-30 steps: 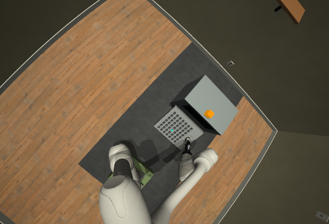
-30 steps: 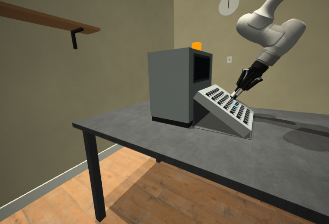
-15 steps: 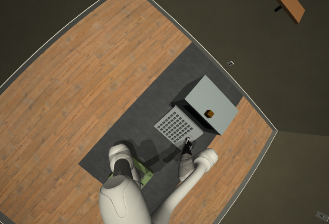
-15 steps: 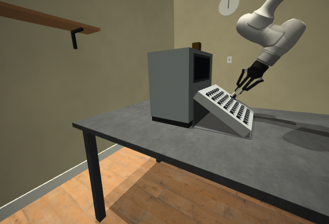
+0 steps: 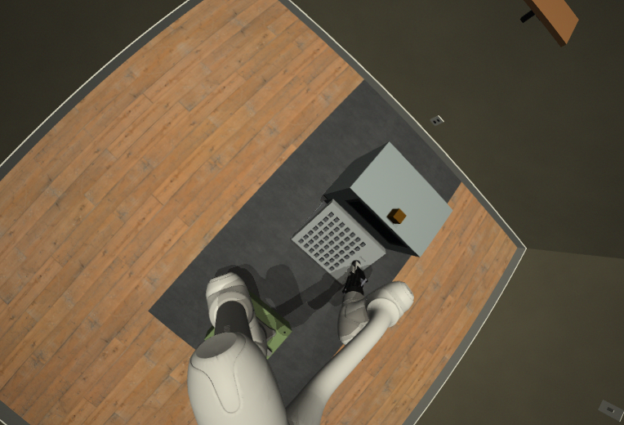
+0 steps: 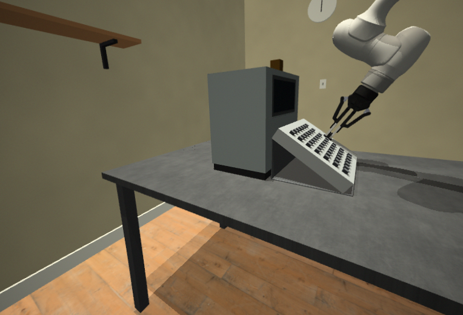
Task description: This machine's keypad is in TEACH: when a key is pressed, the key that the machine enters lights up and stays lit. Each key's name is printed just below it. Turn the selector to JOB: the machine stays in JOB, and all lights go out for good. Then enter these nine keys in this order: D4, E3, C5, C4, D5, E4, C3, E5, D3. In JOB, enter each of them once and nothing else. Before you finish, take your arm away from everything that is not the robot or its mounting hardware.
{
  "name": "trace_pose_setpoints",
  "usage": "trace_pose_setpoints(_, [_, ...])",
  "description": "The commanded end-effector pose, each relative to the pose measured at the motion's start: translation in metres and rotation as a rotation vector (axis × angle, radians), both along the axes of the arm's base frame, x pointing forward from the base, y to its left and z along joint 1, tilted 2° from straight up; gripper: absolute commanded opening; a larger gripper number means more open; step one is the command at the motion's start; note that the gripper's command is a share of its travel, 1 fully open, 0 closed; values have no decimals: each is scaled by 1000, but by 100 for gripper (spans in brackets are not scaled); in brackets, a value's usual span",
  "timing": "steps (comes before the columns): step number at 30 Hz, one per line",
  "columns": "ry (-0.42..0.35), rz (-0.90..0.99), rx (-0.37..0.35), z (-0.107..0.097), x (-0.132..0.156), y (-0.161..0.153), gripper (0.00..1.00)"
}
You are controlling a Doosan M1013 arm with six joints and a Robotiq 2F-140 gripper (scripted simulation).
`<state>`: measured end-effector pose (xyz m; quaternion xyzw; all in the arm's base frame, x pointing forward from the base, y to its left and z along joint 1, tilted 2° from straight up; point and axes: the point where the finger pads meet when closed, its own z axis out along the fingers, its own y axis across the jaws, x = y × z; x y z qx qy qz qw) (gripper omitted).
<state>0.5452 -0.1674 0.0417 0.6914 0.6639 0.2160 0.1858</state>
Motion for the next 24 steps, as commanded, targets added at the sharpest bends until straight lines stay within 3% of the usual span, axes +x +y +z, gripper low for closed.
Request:
trace_pose_setpoints(1, [0,-23,15,0,0,0,0])
trace_pose_setpoints(24, [1,-28,18,0,0,0,0])
